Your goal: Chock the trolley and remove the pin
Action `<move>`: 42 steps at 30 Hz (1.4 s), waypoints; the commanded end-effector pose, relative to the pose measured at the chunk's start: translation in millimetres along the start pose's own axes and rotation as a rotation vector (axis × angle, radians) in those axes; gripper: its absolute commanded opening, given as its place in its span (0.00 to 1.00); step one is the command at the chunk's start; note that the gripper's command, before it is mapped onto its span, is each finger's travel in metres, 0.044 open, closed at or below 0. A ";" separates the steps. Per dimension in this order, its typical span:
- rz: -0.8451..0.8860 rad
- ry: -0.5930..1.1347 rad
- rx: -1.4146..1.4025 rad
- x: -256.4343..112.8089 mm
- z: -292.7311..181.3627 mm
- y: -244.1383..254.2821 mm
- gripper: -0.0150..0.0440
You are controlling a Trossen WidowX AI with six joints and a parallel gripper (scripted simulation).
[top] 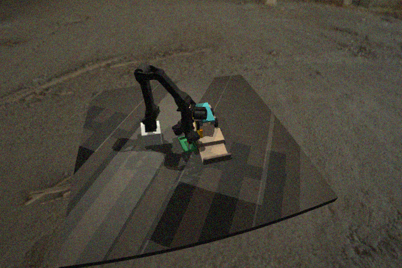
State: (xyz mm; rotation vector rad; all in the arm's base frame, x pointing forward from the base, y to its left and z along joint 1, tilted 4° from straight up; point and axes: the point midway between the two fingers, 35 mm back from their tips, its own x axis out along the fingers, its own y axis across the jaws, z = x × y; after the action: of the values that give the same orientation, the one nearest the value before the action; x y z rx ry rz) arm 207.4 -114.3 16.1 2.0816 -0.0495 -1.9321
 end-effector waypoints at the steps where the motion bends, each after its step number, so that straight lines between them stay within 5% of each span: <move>1: 0.001 -0.001 0.003 0.5 0.2 -2.3 0.58; 42: -0.001 -0.001 0.003 6.7 -1.6 -27.7 0.58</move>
State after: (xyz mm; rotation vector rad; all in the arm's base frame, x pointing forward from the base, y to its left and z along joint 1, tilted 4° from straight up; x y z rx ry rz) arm 205.5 -90.1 4.5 2.0845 -0.0448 -1.9319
